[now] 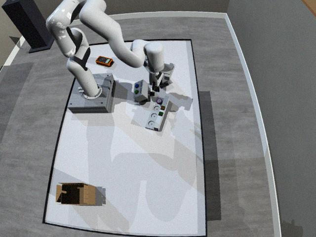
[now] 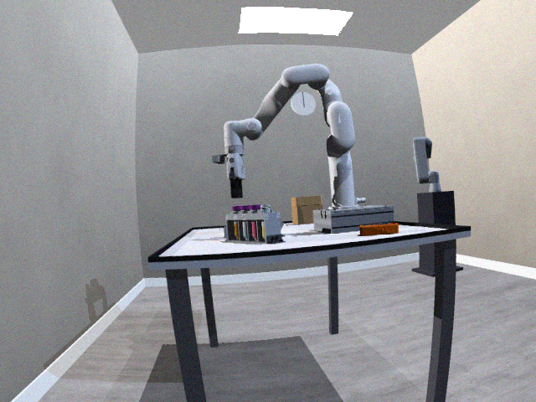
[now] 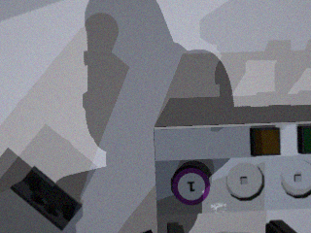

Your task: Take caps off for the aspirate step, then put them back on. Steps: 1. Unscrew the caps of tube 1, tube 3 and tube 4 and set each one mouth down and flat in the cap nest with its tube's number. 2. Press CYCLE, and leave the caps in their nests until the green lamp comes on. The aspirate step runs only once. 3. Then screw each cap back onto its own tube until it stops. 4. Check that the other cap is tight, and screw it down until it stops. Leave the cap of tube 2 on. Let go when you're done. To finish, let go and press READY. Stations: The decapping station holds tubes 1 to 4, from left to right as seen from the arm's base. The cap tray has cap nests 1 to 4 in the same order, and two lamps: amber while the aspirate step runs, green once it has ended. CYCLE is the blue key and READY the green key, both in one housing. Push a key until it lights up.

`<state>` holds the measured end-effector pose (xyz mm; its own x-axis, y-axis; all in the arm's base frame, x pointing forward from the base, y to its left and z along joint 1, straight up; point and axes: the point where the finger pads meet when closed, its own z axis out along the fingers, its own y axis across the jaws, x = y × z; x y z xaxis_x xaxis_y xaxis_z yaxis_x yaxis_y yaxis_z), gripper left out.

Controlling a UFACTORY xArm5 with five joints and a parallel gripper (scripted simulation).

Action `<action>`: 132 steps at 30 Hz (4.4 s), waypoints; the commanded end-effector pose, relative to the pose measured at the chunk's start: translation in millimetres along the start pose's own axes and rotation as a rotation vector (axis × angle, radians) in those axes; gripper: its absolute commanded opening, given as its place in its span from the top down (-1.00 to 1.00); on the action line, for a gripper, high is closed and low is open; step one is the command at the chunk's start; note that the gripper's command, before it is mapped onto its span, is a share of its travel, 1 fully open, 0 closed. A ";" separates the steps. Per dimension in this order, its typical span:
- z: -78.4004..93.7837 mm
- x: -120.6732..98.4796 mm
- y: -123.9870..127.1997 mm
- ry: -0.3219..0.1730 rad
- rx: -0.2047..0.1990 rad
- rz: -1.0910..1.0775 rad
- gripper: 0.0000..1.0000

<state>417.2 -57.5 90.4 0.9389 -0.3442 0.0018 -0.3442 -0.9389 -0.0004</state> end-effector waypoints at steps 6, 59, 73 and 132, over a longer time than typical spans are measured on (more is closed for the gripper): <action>-2.3 -16.5 -43.0 0.001 0.007 0.437 0.08; 8.7 -79.3 -193.2 -0.004 0.008 1.495 0.08; 32.3 -79.2 -193.4 -0.004 0.008 1.495 0.08; 42.0 -79.3 -193.4 -0.002 0.009 1.065 1.00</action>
<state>408.2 150.9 47.2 -0.0116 -0.9999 -0.0020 -0.9999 0.0116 -0.0052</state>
